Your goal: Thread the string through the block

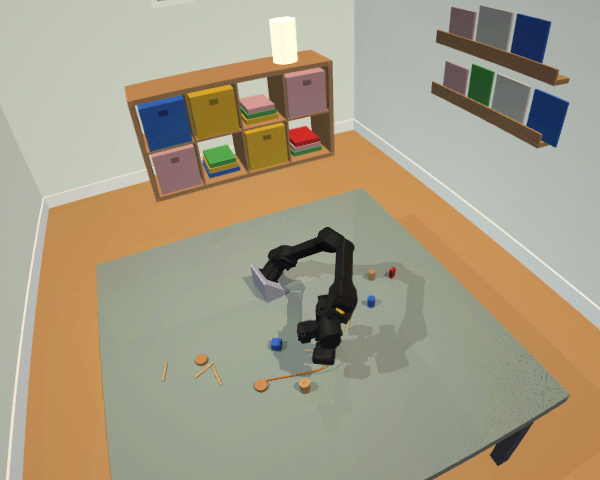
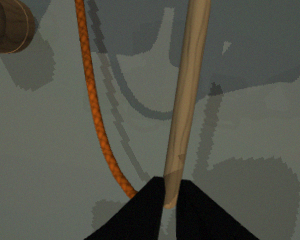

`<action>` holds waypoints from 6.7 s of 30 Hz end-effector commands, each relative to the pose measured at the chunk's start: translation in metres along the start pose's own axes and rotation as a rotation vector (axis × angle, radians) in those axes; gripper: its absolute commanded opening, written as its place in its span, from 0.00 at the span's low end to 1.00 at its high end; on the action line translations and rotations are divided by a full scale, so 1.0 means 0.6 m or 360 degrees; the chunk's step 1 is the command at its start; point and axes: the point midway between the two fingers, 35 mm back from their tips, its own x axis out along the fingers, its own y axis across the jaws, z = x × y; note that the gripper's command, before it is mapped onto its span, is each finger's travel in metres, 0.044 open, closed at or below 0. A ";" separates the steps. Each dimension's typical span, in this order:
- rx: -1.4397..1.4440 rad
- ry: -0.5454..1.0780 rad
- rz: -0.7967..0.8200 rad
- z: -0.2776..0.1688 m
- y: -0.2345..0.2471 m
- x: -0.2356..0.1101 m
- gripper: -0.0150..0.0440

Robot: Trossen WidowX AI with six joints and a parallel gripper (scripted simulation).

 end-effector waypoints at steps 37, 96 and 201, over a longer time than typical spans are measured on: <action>-0.0003 0.0022 -0.0002 0.012 -0.039 0.042 0.25; 0.0000 0.0019 -0.0001 0.092 -0.072 0.072 0.25; 0.0003 0.0029 0.0009 0.239 -0.070 0.006 0.46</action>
